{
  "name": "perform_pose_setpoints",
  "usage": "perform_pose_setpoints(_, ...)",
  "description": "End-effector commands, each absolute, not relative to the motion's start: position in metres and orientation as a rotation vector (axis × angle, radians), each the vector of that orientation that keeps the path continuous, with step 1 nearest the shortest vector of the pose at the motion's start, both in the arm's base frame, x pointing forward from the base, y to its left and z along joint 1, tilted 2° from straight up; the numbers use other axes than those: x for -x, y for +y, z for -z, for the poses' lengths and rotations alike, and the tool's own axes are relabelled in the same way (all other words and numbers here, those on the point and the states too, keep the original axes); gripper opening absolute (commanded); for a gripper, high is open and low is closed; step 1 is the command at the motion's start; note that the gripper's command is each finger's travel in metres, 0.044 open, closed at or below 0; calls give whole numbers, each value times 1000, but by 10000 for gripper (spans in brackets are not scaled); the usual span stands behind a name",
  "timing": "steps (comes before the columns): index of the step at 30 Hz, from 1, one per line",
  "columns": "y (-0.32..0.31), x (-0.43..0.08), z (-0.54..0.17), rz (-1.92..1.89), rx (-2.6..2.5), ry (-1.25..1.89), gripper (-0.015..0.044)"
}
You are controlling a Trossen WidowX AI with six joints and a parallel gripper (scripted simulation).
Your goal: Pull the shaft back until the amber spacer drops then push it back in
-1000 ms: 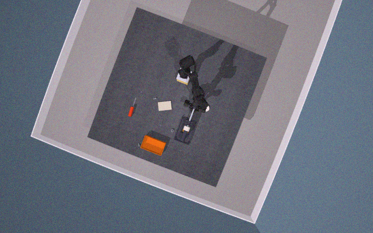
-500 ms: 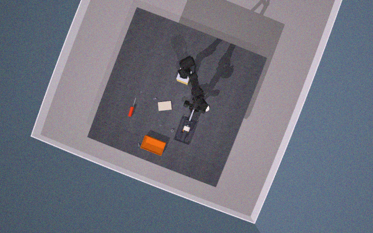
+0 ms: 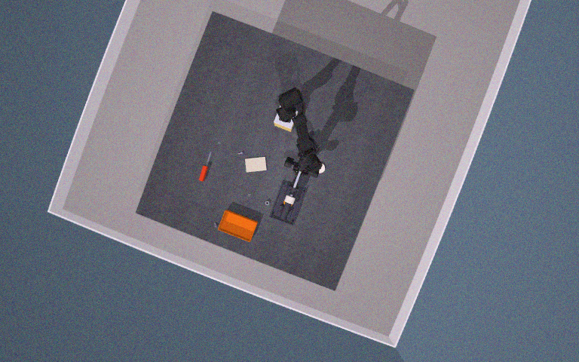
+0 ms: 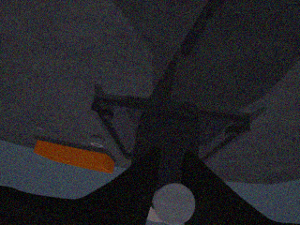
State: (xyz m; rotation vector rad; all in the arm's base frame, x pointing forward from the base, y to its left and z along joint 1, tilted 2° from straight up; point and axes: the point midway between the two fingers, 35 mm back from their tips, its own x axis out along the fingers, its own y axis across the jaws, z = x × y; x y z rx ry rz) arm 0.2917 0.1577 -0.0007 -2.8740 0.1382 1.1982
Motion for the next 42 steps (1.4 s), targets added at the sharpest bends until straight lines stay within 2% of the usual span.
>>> perform_pose_setpoints(1,157,-295,0,-1193,2875,140,0)
perform_pose_setpoints(42,156,-310,0,-1191,2877,141,0)
